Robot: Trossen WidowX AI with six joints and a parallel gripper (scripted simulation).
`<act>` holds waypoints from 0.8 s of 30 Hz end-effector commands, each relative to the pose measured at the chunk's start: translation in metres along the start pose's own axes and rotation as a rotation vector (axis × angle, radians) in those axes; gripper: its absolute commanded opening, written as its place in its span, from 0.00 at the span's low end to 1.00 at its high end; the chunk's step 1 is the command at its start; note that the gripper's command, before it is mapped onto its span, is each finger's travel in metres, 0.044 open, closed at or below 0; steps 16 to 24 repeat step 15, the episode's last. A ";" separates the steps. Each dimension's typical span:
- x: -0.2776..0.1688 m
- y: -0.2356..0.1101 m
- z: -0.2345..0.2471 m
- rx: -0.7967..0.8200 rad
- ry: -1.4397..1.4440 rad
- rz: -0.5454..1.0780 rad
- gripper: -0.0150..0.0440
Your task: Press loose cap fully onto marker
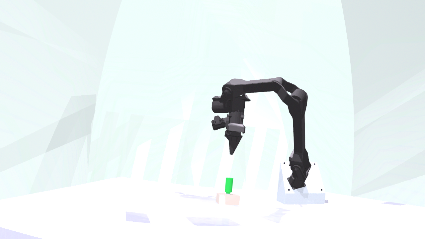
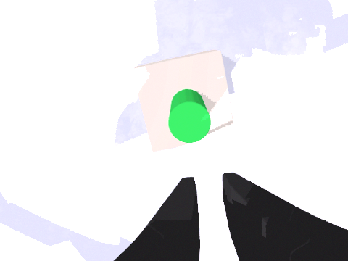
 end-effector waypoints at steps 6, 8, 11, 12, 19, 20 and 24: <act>0.000 -0.003 0.000 -0.003 -0.005 0.004 0.70; 0.000 -0.003 0.000 -0.003 -0.005 0.004 0.79; 0.000 -0.003 0.000 -0.003 -0.005 0.004 0.92; 0.000 -0.003 0.000 -0.003 -0.005 0.004 0.97; 0.000 -0.003 0.000 -0.003 -0.005 0.004 1.00; 0.000 -0.003 0.000 -0.003 -0.005 0.004 1.00; 0.000 -0.003 0.000 -0.003 -0.005 0.004 1.00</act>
Point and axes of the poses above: the point midway between the two fingers, 35 mm back from their tips, its own y axis out along the fingers, its own z axis across the jaws, x = y × z, the point moved 2 cm from there along -y, back along the fingers, and after that the axes turned 1 degree about y, right-handed, at the moved point
